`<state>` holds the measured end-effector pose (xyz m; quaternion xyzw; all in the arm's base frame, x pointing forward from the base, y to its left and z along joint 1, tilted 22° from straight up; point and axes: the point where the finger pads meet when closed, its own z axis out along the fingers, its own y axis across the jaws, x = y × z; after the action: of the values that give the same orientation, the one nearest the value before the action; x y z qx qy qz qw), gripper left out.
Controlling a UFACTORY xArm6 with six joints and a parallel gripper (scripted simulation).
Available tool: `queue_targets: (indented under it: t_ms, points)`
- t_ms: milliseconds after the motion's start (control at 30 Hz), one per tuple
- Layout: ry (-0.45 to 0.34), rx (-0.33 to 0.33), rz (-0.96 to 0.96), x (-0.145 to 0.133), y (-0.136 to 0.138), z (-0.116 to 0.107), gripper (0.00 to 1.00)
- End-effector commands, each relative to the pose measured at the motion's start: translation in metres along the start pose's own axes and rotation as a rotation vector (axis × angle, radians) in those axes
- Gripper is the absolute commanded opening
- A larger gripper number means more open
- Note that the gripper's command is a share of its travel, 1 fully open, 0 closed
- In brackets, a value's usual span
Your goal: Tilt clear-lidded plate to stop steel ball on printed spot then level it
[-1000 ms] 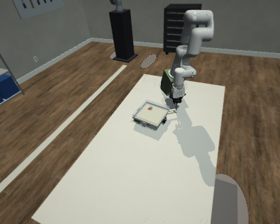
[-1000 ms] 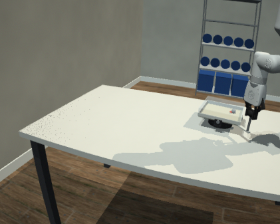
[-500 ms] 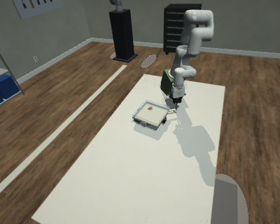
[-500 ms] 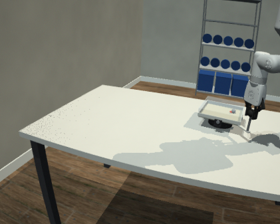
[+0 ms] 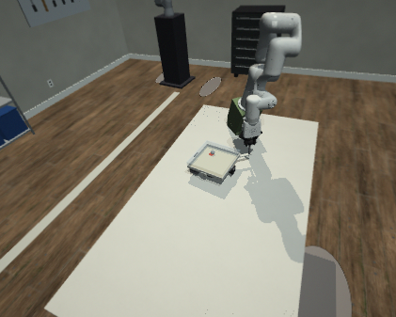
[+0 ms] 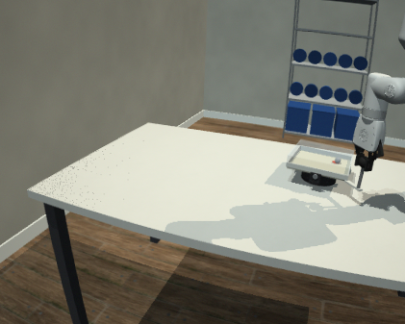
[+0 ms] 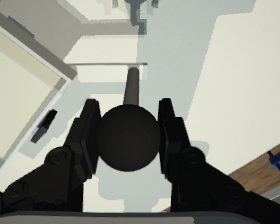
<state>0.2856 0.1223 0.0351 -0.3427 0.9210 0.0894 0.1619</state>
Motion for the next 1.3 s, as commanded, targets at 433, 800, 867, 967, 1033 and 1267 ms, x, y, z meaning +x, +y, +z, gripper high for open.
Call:
queue_targets:
  t_ms: [433, 800, 867, 967, 1033, 1267]
  points:
    - [-0.004, 0.003, 0.0, -0.0016, 0.0019, 0.0052, 0.0]
    - [-0.004, 0.003, 0.0, -0.0059, 0.0014, 0.004, 0.0]
    - [-0.004, 0.003, 0.0, -0.0059, 0.0014, 0.004, 0.0]
    - [-0.004, 0.003, 0.0, -0.0059, 0.0014, 0.004, 0.0]
    - [-0.004, 0.003, 0.0, -0.0059, 0.0014, 0.004, 0.0]
    - [-0.004, 0.003, 0.0, -0.0003, 0.0011, 0.0034, 0.0]
